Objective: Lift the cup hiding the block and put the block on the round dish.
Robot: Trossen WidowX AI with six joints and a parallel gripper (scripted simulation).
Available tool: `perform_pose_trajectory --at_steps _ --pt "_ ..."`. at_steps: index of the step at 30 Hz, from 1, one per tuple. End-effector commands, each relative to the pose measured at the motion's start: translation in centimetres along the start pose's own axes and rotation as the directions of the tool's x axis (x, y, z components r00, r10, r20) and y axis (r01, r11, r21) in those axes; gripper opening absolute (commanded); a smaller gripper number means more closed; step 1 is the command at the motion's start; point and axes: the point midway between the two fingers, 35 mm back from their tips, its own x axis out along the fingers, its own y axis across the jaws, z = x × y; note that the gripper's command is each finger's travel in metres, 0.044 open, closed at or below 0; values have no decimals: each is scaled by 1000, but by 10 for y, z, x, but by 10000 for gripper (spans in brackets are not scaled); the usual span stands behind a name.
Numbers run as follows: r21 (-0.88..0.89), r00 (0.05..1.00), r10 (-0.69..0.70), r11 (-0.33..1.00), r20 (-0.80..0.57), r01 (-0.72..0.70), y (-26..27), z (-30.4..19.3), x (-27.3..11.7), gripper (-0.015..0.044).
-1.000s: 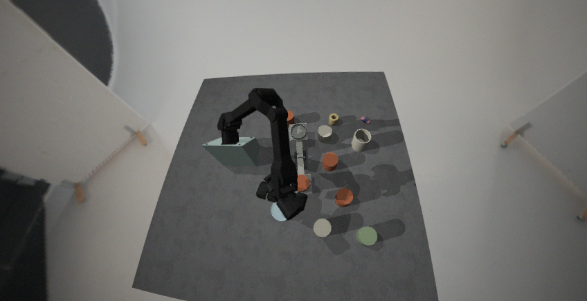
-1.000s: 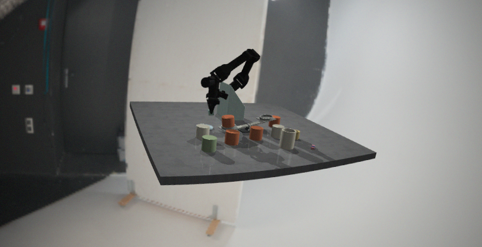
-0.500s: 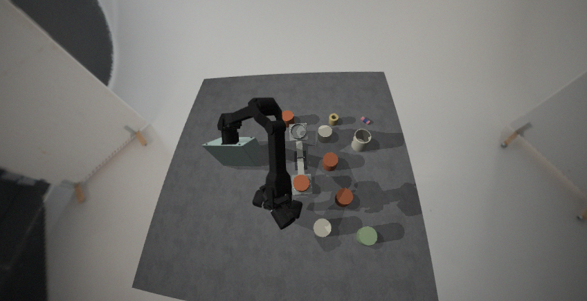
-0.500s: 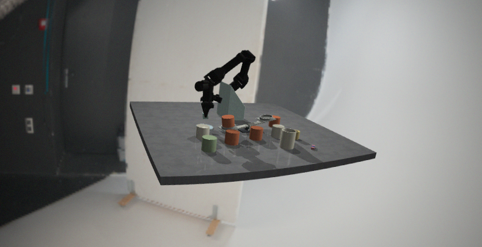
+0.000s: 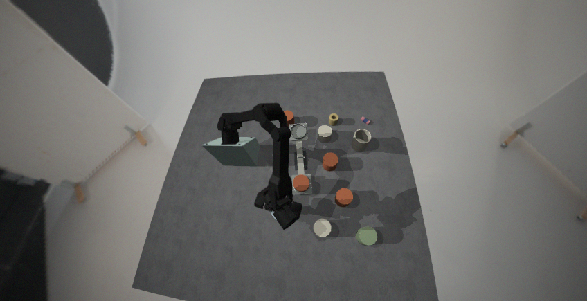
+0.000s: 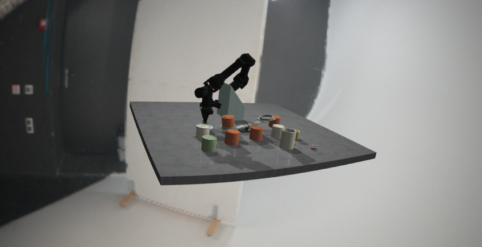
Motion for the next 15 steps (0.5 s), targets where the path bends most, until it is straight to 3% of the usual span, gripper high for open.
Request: perform_pose_trajectory --at_steps 1,11,15 --pt "7 1000 1 1000 7 -1 1 1 8 0" --pt "7 1000 1 1000 8 -1 1 1 20 0" --pt "0 1000 1 1000 1 -1 0 1 15 105"
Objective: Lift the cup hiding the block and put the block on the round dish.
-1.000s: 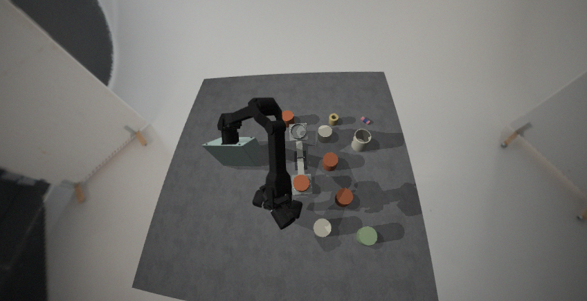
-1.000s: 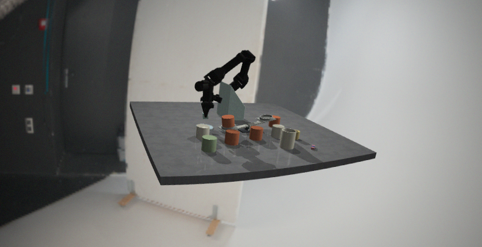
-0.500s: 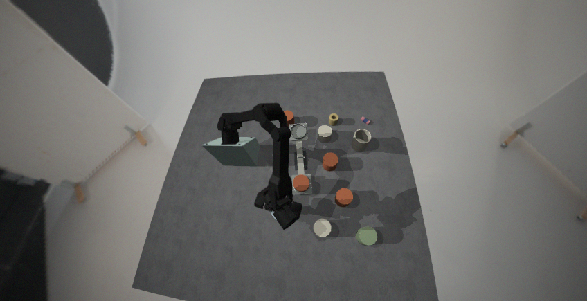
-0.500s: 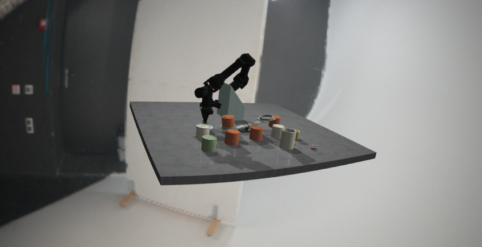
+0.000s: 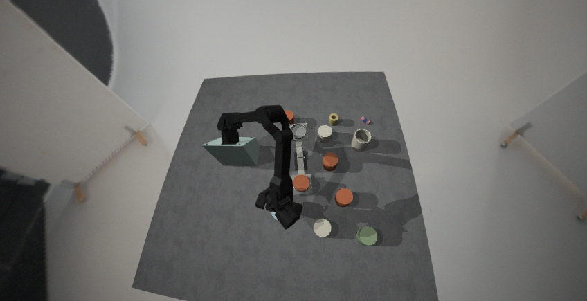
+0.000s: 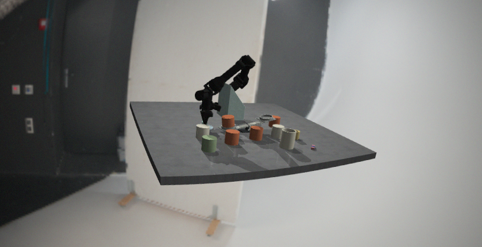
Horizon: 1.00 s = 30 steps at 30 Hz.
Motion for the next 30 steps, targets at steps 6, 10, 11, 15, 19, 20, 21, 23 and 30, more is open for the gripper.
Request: perform_pose_trajectory --at_steps 6,10,11,15,19,20,21,23,30 --pt "-2 1000 0 1000 0 0 0 0 0 263" --pt "-2 1000 0 1000 0 0 0 0 0 368" --pt "-2 1000 0 1000 0 0 0 0 0 394" --pt "3 1000 -1 1000 0 1 -1 -1 -36 440" --pt "5 1000 -1 1000 3 1 1 -1 -58 440" --pt "5 1000 -1 1000 3 1 1 -1 -58 440" --pt "5 1000 -1 1000 3 1 1 -1 -58 440" --pt "5 1000 -2 1000 3 2 1 -1 -60 440" --pt "11 1000 -11 1000 4 11 3 -2 -102 440"
